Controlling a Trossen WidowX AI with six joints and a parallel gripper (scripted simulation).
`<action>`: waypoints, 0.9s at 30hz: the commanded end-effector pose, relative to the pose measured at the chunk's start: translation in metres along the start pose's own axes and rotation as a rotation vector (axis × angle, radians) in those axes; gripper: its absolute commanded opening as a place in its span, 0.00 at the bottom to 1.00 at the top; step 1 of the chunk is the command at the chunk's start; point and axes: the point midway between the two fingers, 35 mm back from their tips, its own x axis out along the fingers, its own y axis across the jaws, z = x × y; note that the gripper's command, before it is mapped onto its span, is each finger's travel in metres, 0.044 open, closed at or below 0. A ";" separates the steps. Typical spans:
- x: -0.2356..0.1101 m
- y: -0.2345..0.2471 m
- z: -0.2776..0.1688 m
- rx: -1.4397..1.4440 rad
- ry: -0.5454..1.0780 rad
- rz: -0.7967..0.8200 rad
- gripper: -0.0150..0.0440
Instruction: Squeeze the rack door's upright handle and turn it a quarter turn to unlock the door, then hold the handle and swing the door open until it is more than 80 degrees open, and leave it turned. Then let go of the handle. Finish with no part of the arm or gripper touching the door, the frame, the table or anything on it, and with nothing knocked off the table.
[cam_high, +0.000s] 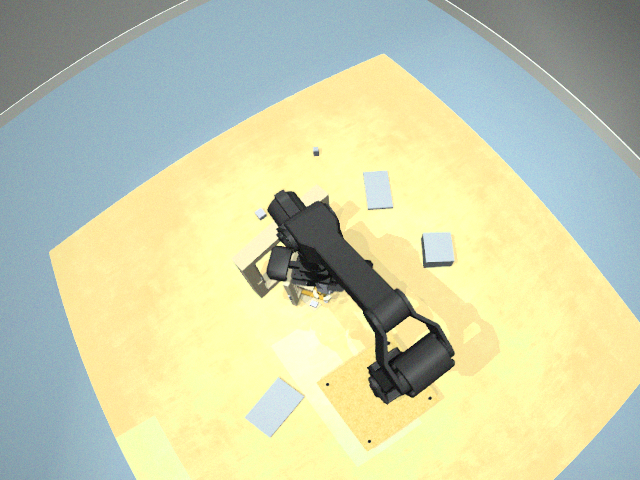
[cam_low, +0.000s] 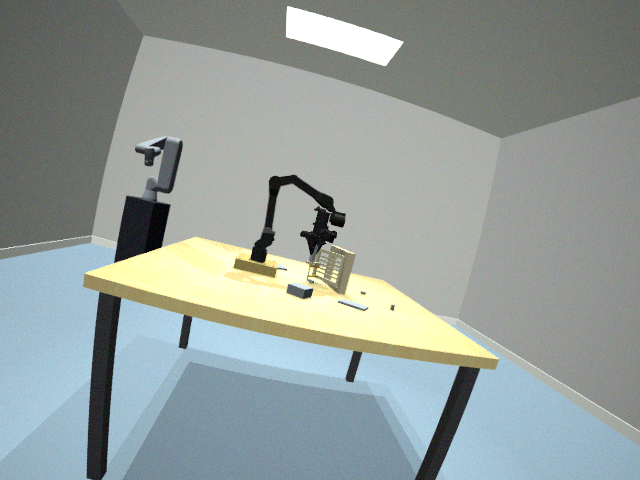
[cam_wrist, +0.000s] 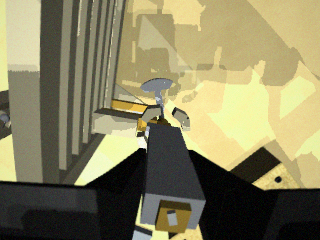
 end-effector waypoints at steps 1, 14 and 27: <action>0.000 -0.006 0.002 -0.070 -0.007 0.004 0.28; 0.000 -0.030 0.011 -0.242 -0.008 0.001 0.28; 0.000 -0.052 0.023 -0.407 -0.009 -0.002 0.28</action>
